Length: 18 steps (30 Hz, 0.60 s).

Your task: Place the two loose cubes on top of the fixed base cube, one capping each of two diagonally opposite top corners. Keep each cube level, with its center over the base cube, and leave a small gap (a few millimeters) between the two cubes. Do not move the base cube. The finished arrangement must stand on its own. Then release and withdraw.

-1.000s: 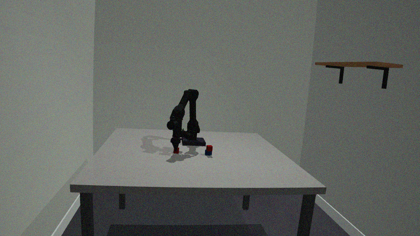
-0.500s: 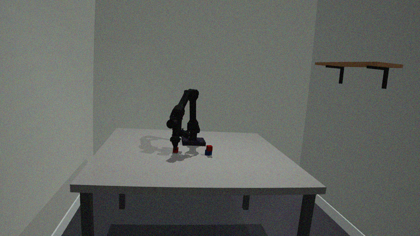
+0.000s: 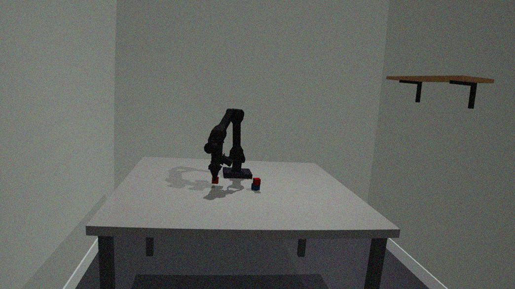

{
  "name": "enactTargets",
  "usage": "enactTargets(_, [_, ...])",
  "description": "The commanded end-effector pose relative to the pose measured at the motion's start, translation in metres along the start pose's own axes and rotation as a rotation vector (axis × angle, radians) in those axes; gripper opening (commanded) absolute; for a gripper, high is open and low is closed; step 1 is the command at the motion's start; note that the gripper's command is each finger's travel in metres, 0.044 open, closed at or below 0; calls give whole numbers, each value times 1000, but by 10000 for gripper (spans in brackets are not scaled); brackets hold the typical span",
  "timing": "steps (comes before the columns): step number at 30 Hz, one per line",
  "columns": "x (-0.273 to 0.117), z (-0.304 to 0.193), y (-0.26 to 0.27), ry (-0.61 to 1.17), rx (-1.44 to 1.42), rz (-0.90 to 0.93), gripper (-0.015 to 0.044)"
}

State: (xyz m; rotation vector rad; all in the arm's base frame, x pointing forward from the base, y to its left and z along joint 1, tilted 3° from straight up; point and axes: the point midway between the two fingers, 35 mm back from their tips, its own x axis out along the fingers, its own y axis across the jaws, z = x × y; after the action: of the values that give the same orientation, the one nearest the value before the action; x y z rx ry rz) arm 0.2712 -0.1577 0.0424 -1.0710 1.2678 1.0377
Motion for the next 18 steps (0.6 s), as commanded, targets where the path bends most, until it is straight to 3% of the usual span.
enactTargets(1, [-6,-1,-2,6,-4,-2,105])
enactTargets(18, [-28,0,-3,0,-3,12,105])
